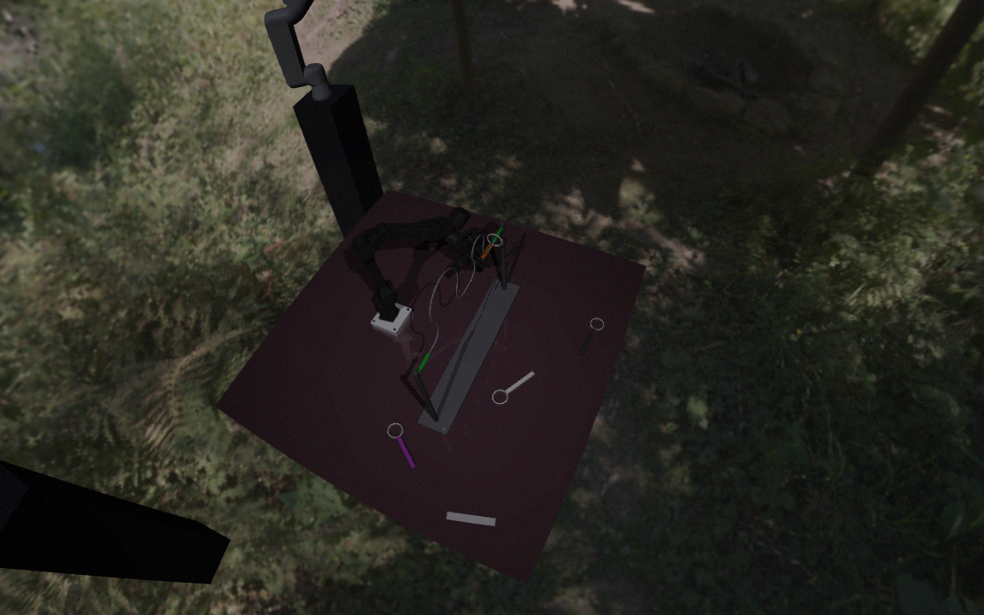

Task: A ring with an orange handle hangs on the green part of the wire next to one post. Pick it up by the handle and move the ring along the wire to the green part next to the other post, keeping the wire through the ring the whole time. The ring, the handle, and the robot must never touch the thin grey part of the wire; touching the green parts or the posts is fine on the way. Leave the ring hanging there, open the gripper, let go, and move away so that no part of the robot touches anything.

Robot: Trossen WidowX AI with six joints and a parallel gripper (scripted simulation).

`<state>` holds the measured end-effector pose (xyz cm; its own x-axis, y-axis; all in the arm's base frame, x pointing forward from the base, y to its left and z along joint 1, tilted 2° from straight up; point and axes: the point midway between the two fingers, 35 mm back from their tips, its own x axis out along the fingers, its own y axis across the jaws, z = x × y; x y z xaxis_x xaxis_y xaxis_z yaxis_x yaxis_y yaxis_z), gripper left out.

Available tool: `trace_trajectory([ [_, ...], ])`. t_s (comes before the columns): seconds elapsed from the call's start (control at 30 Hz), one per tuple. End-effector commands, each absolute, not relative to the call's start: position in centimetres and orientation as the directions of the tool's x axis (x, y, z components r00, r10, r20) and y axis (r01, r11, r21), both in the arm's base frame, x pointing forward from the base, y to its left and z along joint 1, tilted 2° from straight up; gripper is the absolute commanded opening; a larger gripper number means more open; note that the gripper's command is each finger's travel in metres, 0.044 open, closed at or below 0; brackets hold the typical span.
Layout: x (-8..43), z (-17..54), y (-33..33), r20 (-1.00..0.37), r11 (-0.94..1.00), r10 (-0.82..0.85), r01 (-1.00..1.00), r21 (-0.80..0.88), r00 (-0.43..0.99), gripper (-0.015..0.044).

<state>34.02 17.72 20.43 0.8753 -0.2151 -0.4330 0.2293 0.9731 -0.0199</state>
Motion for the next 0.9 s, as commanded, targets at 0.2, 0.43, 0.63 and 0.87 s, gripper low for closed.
trace_trajectory([
  [0.2, 34.2, 20.5, 18.5, -0.429, 0.972, -0.219, 0.235, -0.017, 0.876, -0.0150],
  [0.43, 34.2, 19.6, 18.6, -0.429, 0.972, -0.219, 0.235, -0.017, 0.876, -0.0150],
  [0.63, 34.2, 18.9, 18.6, -0.429, 0.972, -0.219, 0.235, -0.017, 0.876, -0.0150],
  [0.87, 34.2, 18.9, 18.6, -0.429, 0.972, -0.219, 0.235, -0.017, 0.876, -0.0150],
])
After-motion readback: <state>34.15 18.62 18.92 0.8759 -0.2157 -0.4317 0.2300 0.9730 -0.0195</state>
